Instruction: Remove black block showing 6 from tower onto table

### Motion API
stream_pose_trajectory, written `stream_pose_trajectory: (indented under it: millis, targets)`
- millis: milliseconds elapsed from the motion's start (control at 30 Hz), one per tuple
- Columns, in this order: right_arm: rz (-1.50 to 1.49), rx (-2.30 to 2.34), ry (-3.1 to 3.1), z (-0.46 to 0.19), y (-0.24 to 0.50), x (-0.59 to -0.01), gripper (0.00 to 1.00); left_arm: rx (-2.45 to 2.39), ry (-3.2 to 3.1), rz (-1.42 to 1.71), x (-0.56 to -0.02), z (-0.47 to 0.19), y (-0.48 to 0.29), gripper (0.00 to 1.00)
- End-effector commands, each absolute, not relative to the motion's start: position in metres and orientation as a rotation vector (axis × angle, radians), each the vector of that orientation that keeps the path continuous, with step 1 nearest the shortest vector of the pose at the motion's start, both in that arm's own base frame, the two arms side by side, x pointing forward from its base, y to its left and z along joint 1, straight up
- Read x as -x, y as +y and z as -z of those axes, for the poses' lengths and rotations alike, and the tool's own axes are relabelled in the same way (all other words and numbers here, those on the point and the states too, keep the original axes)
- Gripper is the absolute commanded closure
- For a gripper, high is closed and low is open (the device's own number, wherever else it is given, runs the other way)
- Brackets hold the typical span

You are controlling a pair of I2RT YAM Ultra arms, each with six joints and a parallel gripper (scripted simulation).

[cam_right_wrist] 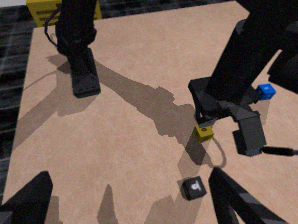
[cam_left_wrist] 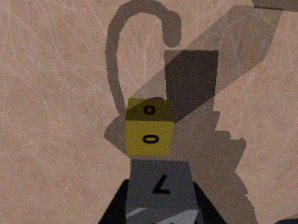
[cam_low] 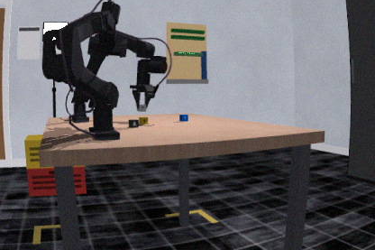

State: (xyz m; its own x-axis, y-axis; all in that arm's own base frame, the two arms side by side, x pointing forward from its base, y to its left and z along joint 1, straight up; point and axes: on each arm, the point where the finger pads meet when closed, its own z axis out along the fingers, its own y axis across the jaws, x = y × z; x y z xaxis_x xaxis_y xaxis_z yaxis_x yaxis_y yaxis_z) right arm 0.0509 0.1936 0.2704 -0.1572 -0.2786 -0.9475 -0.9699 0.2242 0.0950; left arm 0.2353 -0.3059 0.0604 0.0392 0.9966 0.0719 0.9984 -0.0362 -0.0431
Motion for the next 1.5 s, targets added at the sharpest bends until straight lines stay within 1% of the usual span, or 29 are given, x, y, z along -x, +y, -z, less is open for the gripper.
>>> stream_pose_trajectory:
  millis: [0,100,333,400,500,667,833,1467]
  targets:
    - [-0.958,1.161,1.663,-0.274,0.18,-0.048,0.0,2.228,-2.139,0.027,-0.238,-0.075,-0.315,0.73]
    - [-0.9,1.132,1.746,-0.271,0.157,-0.046,0.0,2.236,-2.147,0.025,-0.24,-0.073,-0.318,0.73]
    - [-0.804,1.004,1.789,-0.299,0.081,-0.026,0.0,2.242,-2.152,0.023,-0.241,-0.076,-0.319,0.73]
    - [-0.804,1.004,1.789,-0.299,0.081,-0.026,0.0,2.242,-2.152,0.023,-0.241,-0.076,-0.319,0.73]
    - [-0.782,0.951,1.778,-0.307,0.049,-0.016,0.0,2.242,-2.152,0.023,-0.241,-0.076,-0.319,0.73]
    - [-0.774,0.897,1.75,-0.315,0.019,-0.005,0.0,2.242,-2.152,0.023,-0.241,-0.076,-0.319,0.73]
    - [-0.798,0.88,1.706,-0.325,0.014,0.0,0.0,2.242,-2.152,0.023,-0.241,-0.076,-0.319,0.73]
    - [-0.794,0.884,1.709,-0.325,0.015,-0.001,0.0,2.241,-2.149,0.023,-0.242,-0.073,-0.323,0.73]
